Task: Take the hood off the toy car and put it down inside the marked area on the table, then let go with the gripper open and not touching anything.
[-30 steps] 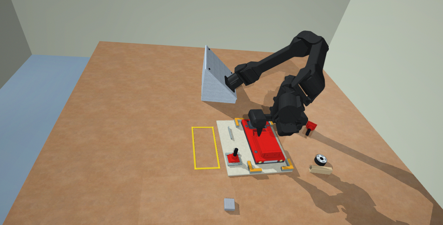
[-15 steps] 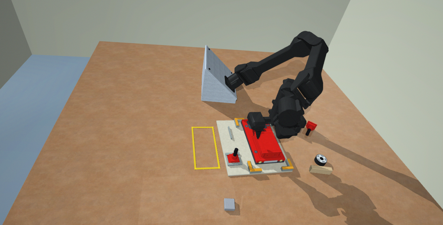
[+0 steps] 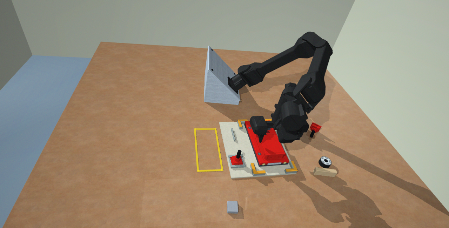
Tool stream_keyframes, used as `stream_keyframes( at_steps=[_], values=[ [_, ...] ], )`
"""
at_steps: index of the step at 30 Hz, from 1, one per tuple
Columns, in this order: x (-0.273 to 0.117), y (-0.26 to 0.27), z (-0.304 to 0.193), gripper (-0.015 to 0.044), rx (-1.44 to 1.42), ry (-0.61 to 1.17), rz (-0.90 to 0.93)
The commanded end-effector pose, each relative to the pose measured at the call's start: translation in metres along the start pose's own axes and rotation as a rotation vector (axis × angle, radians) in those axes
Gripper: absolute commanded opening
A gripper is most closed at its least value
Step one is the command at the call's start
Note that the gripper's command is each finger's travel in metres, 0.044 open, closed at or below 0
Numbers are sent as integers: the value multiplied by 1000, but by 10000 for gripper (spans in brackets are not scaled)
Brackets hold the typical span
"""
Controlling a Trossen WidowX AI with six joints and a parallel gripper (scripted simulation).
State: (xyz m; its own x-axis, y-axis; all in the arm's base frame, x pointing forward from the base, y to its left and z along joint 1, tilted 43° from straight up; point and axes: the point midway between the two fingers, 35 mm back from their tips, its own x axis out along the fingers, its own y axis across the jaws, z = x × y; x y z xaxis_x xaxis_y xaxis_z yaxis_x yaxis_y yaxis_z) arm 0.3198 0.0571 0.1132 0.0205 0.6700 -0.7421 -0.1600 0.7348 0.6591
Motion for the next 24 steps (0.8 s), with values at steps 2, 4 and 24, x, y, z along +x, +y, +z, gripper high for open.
stream_keyframes(
  at_steps=[2,4,24],
  values=[
    [4,1,-1,440,3,-1,5],
    [6,1,-1,440,3,-1,5],
    [17,1,-2,440,3,-1,6]
  ],
)
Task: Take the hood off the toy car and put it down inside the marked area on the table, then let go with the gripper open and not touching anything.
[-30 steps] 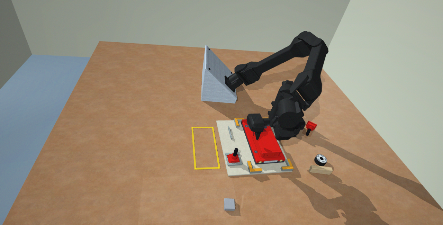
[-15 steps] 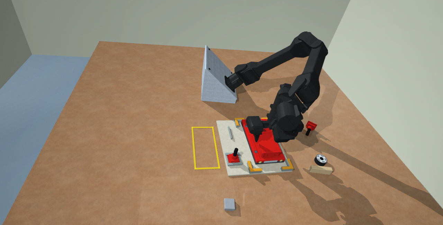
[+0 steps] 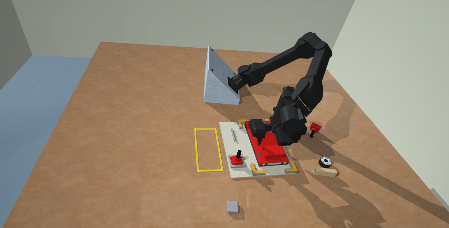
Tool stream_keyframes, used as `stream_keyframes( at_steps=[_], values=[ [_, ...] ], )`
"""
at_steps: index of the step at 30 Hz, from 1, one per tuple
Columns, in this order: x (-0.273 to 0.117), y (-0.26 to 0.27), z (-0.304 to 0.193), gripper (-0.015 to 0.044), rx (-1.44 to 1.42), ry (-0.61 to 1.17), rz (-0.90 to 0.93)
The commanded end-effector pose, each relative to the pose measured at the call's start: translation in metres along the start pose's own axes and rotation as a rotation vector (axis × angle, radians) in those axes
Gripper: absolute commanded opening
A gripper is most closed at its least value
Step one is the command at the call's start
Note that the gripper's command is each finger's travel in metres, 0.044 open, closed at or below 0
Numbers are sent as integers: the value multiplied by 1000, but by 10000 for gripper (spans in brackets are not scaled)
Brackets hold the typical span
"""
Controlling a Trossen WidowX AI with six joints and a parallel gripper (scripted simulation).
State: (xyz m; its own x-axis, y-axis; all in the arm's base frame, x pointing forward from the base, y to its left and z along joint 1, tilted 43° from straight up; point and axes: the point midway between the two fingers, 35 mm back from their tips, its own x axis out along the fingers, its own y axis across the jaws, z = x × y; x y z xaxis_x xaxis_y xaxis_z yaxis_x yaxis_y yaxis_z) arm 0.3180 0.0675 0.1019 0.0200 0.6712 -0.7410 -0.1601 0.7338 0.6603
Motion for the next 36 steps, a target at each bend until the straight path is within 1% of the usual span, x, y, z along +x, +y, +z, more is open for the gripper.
stream_keyframes(
  at_steps=[1,28,32,36],
  values=[
    [2,1,0,440,3,-2,4],
    [15,1,0,440,3,-2,5],
    [14,0,0,335,-1,-1,0],
    [14,0,0,308,-1,-1,0]
  ],
)
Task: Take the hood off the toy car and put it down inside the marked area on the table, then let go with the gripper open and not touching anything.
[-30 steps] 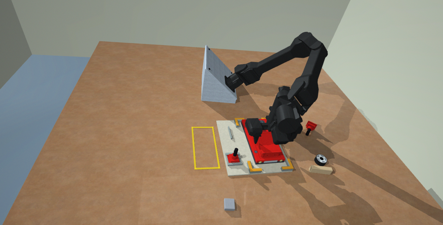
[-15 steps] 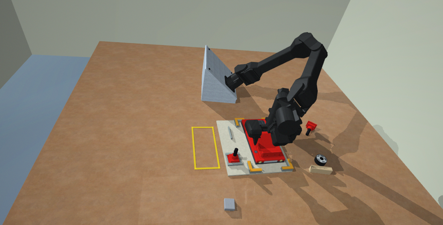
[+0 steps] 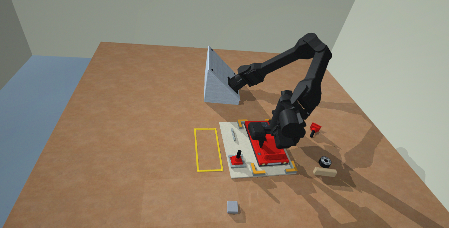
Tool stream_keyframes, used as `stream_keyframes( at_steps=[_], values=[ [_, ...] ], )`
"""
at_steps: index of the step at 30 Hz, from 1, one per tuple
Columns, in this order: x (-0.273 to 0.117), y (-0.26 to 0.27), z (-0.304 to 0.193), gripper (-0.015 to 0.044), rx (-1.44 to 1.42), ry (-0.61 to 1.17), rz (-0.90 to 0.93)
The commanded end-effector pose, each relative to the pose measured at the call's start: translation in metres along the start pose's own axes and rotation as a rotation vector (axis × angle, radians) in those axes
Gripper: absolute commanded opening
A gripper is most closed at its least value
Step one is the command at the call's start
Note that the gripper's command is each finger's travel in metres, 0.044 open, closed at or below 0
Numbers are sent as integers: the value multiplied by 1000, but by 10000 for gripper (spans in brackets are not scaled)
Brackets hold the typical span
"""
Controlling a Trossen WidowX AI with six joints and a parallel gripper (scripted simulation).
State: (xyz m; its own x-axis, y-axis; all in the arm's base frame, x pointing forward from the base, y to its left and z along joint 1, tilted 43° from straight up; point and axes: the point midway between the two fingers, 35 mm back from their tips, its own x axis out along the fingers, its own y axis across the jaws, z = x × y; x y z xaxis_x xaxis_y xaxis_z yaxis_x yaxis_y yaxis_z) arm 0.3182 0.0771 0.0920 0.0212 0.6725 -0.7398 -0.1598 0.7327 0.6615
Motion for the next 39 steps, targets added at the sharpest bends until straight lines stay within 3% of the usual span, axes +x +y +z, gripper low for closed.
stream_keyframes(
  at_steps=[1,5,16,39],
  values=[
    [0,0,0,302,-1,0,-1],
    [0,0,0,275,-1,0,-1],
    [-6,0,0,0,-1,0,-1],
    [-21,0,0,0,0,0,-2]
  ],
)
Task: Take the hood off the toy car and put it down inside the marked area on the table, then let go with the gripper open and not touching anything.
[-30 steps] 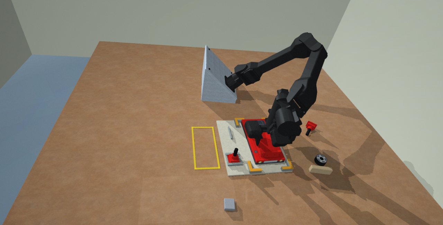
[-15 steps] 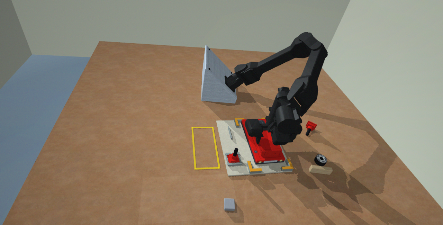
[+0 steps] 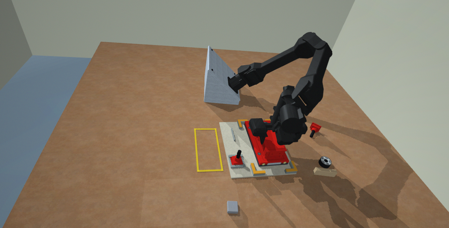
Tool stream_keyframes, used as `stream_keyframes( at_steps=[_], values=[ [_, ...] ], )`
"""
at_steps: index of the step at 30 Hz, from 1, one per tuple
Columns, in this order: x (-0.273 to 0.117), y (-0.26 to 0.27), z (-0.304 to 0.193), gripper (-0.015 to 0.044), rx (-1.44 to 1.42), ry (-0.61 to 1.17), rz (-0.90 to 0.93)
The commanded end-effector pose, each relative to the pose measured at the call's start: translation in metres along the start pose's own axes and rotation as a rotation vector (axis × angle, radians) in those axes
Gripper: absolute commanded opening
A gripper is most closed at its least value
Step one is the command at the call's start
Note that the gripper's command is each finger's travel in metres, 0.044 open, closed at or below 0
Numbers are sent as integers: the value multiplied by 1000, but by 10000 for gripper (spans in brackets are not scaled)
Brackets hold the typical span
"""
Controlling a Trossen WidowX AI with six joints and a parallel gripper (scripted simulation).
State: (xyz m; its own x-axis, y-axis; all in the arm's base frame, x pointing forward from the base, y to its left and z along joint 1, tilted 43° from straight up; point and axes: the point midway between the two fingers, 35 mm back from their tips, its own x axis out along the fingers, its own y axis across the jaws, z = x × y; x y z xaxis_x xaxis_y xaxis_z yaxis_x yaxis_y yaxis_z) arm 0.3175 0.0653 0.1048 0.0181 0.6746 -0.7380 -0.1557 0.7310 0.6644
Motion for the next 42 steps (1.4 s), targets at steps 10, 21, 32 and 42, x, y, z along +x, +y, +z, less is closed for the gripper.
stream_keyframes(
  at_steps=[10,21,32,42],
  values=[
    [-10,0,1,0,-4,-2,-5],
    [-49,-1,1,0,-3,-1,-7],
    [-52,-42,5,0,1,-5,-18],
    [-56,-107,1,0,2,-3,-31]
  ],
)
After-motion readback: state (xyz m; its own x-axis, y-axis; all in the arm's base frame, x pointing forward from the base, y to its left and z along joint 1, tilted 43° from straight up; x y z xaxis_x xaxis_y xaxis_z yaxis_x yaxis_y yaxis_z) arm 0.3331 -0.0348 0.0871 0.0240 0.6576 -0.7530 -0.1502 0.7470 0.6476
